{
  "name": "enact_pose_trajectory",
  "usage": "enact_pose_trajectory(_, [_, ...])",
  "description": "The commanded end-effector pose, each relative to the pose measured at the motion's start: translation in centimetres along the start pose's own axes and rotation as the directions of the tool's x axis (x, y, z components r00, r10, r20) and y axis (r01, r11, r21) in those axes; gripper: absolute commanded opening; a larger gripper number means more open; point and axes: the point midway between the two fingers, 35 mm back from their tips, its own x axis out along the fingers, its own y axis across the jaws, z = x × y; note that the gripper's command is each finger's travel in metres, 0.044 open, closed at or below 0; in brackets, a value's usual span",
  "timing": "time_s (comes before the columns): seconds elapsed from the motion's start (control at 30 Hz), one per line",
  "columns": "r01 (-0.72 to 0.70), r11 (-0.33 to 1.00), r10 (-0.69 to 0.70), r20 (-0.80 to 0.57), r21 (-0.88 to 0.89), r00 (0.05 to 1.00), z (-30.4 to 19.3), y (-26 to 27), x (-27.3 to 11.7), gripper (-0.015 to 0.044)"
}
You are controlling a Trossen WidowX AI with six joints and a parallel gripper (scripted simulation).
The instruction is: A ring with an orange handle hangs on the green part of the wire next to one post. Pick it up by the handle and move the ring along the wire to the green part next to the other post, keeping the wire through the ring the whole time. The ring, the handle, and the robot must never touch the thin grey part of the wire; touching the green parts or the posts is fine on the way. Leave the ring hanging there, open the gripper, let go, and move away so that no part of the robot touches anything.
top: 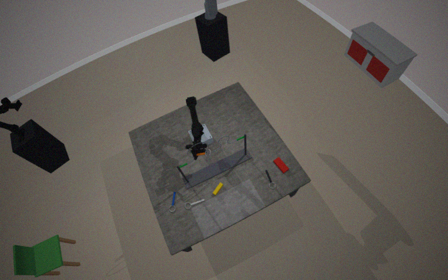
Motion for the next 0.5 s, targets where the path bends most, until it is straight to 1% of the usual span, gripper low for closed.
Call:
enact_pose_trajectory(0.0, [-0.047, 0.996, 0.048, -0.009, 0.079, 0.999, 0.0, 1.4, -0.3, -0.015])
enact_pose_trajectory(0.23, [-0.138, 0.965, 0.144, -0.012, 0.224, 0.989, 0.3, 4.0, -0.8, -0.015])
enact_pose_trajectory(0.47, [-0.22, 0.906, 0.236, -0.001, 0.361, 0.972, 1.1, 6.3, -1.6, -0.015])
